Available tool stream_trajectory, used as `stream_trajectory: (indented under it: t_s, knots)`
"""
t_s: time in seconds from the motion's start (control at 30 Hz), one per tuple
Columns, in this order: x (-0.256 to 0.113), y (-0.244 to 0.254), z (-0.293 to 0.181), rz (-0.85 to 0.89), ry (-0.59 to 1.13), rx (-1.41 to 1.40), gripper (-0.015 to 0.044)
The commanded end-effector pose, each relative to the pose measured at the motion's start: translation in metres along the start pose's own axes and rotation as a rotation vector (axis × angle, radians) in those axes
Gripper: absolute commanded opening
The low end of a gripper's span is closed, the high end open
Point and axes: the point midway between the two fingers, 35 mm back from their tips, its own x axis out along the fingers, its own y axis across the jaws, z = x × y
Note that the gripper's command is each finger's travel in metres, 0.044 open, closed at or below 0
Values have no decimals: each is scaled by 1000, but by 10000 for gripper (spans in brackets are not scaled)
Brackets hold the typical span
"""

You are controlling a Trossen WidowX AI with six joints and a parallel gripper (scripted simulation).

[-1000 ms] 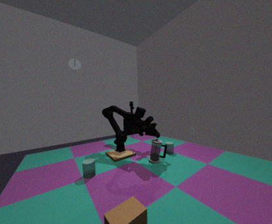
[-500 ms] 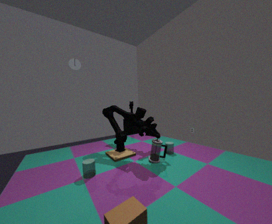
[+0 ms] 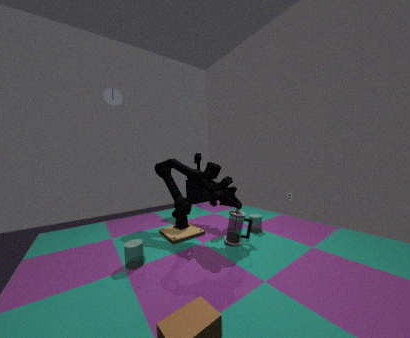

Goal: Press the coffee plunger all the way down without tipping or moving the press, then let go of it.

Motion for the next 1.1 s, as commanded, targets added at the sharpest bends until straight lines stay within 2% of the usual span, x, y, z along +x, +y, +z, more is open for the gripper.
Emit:
stream_trajectory:
  t_s: [0.0, 0.77, 1.07]
  knots:
    - [3, 0, -5, -2, 23, 5, 116]
    - [2, 0, 0, 0, 5, 0, 116]
    - [2, 0, 0, 0, 5, 0, 353]
